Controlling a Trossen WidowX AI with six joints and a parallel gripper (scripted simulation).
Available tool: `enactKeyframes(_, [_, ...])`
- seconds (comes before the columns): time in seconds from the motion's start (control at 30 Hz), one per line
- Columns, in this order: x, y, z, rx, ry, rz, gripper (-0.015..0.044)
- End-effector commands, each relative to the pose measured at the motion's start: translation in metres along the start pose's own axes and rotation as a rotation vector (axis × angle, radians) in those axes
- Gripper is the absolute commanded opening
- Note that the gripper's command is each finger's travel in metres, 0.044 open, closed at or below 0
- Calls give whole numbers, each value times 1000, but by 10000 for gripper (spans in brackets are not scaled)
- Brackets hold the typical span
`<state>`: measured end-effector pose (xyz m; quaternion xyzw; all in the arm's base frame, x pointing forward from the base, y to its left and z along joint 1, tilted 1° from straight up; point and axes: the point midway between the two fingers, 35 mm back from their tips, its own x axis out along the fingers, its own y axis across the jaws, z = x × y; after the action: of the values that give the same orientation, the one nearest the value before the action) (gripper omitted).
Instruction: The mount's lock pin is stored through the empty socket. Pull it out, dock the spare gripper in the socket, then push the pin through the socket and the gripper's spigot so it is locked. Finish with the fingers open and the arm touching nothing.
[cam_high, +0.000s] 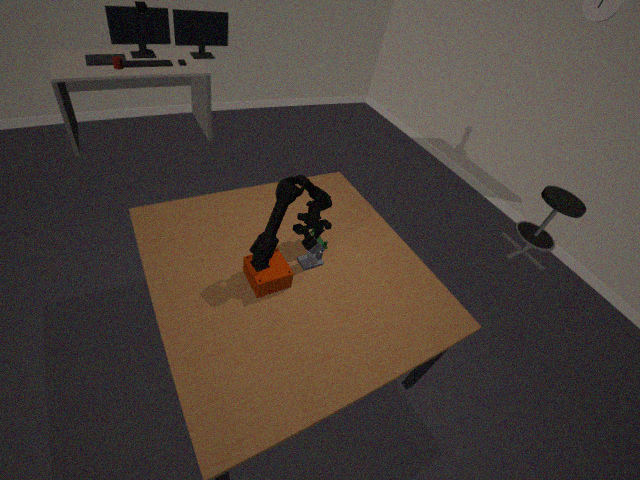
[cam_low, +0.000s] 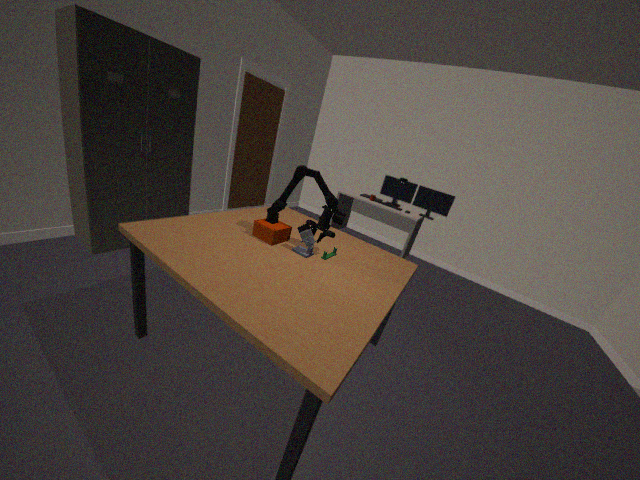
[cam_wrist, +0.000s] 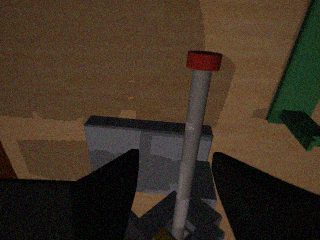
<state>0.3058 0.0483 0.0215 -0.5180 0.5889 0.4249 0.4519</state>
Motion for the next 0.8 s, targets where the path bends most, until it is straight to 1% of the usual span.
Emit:
enactKeyframes(0.0, [-10,0,4,1,-2,-1,200])
enactKeyframes(0.77, [-56,4,25,-19,13,4,200])
